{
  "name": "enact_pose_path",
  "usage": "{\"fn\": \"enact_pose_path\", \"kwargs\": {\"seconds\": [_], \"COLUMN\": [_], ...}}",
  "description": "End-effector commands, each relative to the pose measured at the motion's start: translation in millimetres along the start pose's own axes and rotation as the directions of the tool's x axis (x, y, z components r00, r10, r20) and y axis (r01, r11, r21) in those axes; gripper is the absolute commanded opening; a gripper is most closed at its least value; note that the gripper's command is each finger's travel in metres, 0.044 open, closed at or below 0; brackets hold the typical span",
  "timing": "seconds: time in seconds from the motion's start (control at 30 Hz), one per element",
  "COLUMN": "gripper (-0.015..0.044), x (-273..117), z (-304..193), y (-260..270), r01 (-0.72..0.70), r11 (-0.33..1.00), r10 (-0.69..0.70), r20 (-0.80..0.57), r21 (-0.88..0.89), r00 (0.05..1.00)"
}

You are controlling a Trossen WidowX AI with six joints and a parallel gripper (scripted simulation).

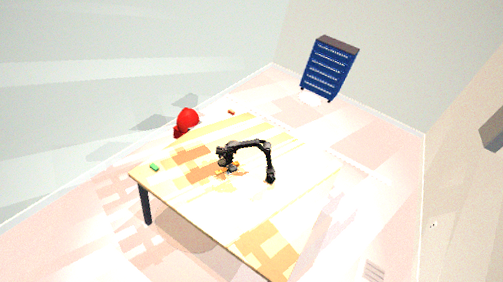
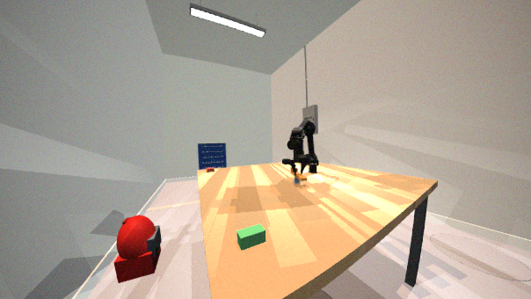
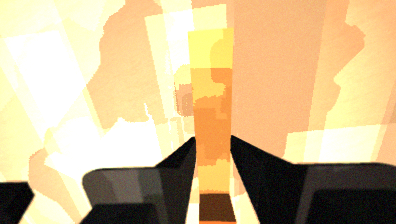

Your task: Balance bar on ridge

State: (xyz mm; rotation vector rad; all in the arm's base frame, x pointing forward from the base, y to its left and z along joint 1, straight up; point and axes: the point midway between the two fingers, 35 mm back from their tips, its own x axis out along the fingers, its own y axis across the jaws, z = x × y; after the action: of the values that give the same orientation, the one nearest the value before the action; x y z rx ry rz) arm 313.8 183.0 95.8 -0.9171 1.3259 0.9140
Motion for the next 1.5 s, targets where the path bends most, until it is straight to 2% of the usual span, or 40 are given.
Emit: {"fn": "enact_pose_path", "kwargs": {"seconds": [0.0,1.47], "gripper": [0.0000,0.0000], "x": [5.6,-0.4], "z": [-1.3,-0.6], "y": [1.0,0.7], "r01": [-0.006,-0.006], "r11": [1.000,1.000], "r10": [0.006,0.006], "r20": [-0.009,-0.009], "r21": [0.001,0.001], "r00": [1.000,1.000]}}
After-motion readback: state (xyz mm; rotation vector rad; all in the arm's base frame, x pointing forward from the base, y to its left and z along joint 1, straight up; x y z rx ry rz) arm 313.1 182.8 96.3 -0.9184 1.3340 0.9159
